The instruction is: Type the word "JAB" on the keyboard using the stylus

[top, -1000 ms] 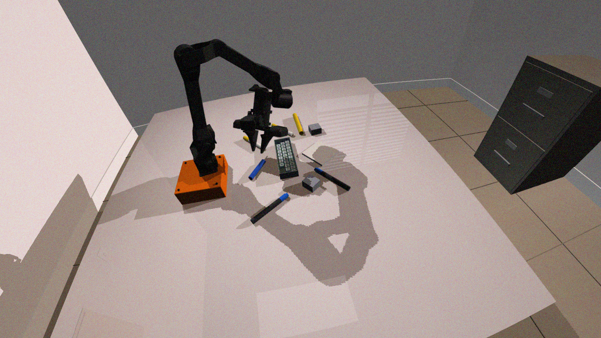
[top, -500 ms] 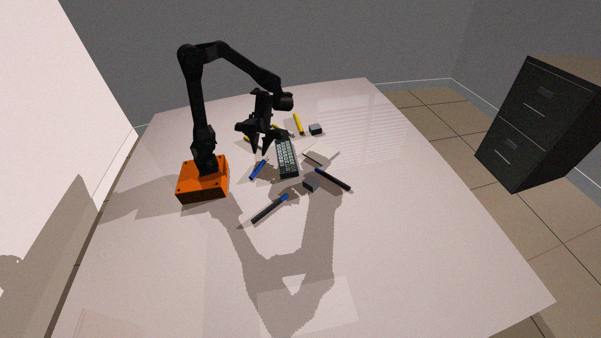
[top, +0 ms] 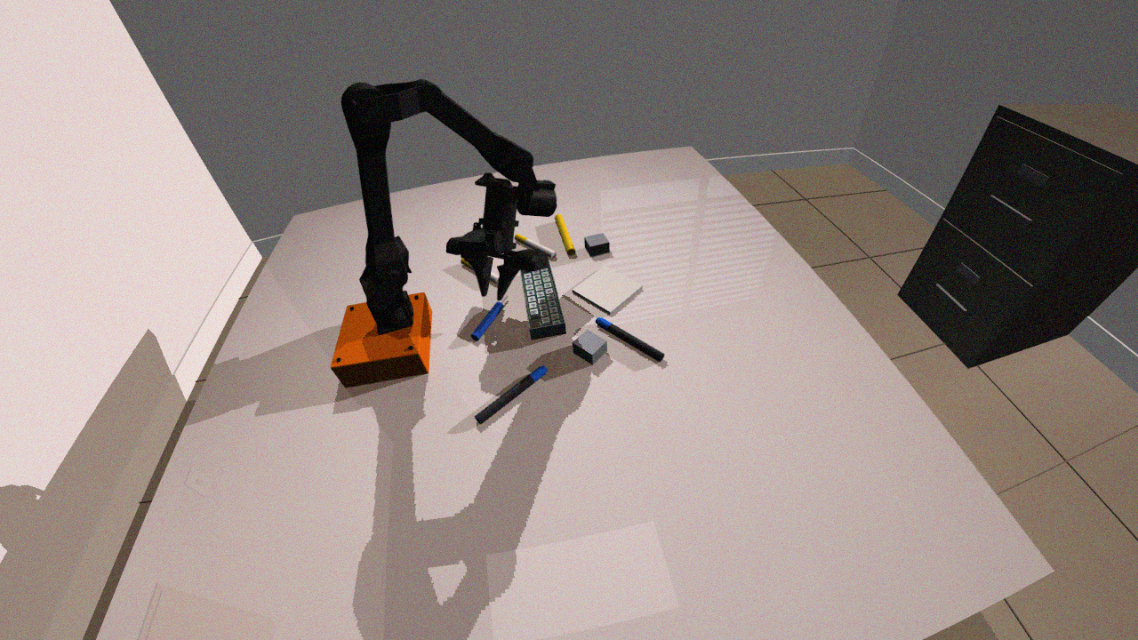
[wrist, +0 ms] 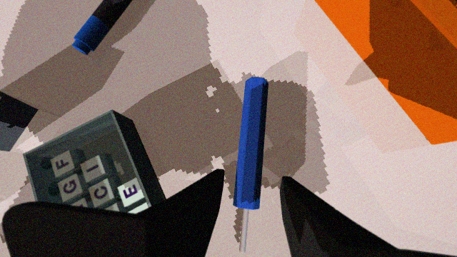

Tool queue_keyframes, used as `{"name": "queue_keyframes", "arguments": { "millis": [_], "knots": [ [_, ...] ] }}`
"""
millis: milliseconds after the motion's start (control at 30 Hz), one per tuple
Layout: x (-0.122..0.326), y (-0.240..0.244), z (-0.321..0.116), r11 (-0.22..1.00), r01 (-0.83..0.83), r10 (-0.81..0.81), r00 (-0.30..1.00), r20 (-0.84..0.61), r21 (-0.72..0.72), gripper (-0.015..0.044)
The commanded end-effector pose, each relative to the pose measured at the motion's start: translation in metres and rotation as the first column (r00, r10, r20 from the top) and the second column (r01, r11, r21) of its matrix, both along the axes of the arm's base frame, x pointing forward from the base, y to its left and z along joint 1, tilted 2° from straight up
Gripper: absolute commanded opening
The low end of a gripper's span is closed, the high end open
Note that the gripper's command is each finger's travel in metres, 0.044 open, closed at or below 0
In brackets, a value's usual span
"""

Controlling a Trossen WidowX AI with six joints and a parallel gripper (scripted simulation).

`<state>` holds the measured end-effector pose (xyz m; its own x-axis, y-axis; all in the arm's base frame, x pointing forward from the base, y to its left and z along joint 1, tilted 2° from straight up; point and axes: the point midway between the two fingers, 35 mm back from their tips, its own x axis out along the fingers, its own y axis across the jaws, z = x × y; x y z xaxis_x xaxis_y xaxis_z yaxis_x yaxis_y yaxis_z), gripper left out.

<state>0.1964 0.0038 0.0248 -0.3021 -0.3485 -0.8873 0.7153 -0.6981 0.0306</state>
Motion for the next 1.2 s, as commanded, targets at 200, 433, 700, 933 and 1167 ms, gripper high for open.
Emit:
{"name": "queue_keyframes", "arguments": {
  "millis": [200, 433, 700, 933, 1167],
  "knots": [
    [0.0, -0.001, -0.009, 1.0, 0.003, -0.003, 1.0, -0.002, -0.005, 0.015],
    [0.0, -0.001, -0.015, 1.0, 0.003, -0.003, 1.0, -0.002, -0.005, 0.015],
    [0.001, -0.001, -0.022, 1.0, 0.003, -0.003, 1.0, -0.003, -0.005, 0.015],
    [0.001, -0.001, -0.028, 1.0, 0.003, -0.003, 1.0, -0.003, -0.006, 0.015],
    [0.001, -0.001, -0.034, 1.0, 0.003, -0.003, 1.0, -0.003, -0.006, 0.015]
  ]
}}
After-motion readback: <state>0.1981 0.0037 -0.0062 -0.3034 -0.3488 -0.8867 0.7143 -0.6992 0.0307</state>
